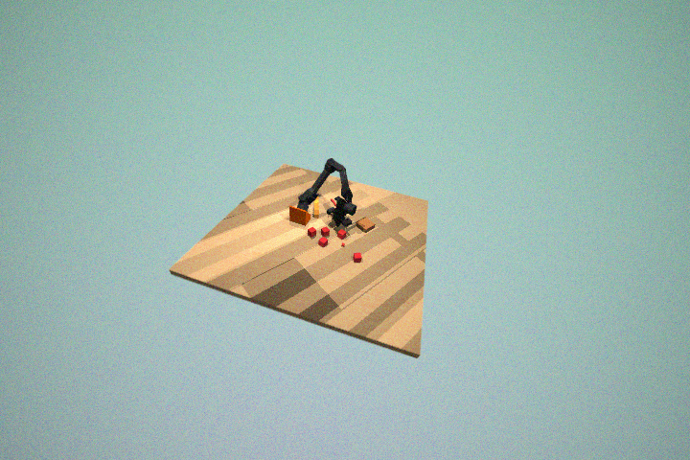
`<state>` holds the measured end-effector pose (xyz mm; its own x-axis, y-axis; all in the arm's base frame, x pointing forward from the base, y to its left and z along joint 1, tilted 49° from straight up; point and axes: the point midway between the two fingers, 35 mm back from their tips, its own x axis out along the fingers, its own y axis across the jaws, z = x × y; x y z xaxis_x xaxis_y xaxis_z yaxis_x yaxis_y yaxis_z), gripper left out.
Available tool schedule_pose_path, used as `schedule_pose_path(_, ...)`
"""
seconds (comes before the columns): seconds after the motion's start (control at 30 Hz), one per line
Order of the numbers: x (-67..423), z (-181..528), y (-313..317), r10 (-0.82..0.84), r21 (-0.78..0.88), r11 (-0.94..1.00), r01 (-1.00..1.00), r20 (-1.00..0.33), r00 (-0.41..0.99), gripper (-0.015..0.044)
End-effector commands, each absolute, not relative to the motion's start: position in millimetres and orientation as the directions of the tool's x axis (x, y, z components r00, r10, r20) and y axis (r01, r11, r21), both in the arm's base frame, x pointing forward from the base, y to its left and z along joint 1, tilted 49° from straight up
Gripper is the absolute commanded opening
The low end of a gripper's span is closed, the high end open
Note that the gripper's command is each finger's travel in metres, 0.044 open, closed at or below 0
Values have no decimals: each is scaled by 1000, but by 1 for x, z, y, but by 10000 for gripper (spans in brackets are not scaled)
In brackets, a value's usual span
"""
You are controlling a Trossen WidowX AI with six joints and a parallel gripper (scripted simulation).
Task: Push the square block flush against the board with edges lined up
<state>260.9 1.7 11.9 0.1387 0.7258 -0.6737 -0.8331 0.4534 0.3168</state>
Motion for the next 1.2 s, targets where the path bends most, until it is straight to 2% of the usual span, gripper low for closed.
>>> schedule_pose_path(0.0, 263, 15, 5, 730, 320, 452, -833, -669, 139, 0)
schedule_pose_path(1.17, 275, 30, 16, 731, 320, 452, -833, -668, 140, 0)
